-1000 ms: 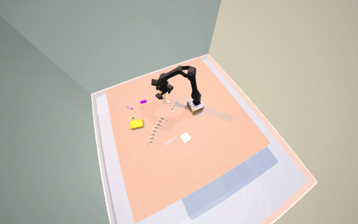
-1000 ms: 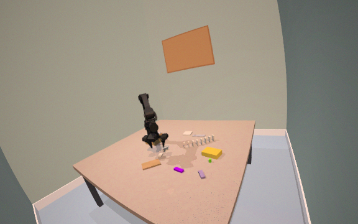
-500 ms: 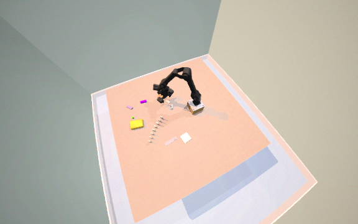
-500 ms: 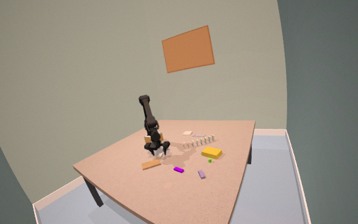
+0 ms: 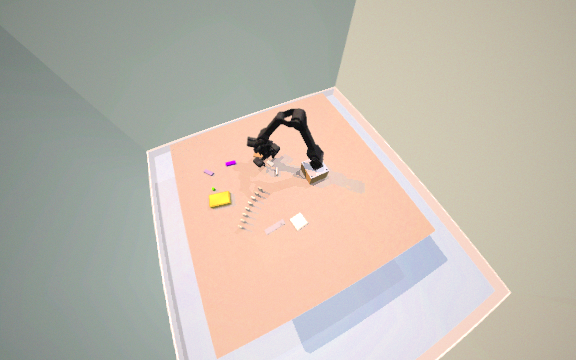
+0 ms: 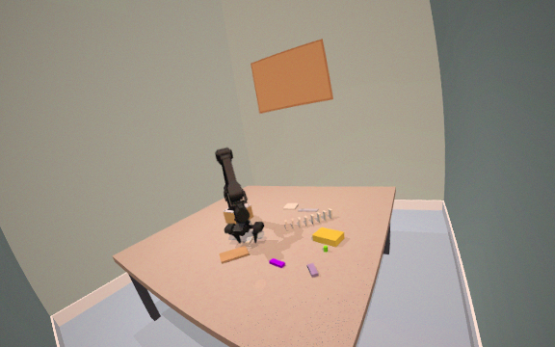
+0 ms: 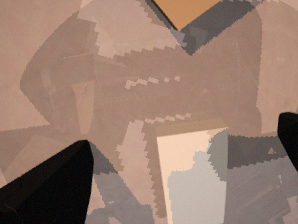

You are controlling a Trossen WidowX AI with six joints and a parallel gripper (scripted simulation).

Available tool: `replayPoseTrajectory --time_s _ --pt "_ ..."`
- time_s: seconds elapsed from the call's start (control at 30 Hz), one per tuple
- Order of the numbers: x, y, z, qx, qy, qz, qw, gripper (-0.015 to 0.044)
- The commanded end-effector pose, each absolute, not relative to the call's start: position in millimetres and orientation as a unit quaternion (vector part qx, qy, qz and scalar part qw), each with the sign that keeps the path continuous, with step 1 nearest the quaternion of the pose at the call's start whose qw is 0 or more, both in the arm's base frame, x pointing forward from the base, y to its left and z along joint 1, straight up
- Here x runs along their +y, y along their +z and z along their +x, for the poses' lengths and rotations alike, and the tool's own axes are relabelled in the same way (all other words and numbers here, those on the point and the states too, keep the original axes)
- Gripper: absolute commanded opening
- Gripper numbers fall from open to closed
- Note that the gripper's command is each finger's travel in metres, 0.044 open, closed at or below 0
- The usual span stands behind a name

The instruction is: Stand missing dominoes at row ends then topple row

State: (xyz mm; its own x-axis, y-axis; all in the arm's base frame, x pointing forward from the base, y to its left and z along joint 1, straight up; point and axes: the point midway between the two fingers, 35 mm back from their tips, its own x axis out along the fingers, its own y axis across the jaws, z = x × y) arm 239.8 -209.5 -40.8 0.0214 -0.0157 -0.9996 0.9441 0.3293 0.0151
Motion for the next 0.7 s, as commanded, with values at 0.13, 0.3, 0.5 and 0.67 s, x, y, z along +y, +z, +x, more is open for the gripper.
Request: replayPoseTrajectory --time_s 0.13,0.3,0.5,0.67 --pt "-209.8 -41.4 239.4 0.568 -0.410 0.407 0.586 0.0204" --pt "-209.8 -41.4 239.4 0.568 -0.410 0.407 0.586 0.0107" --pt "-209.8 -41.4 239.4 0.568 -0.410 0.407 0.586 0.0107" --pt "-209.9 -24.4 240.1 0.568 -0.410 0.407 0.586 0.0107"
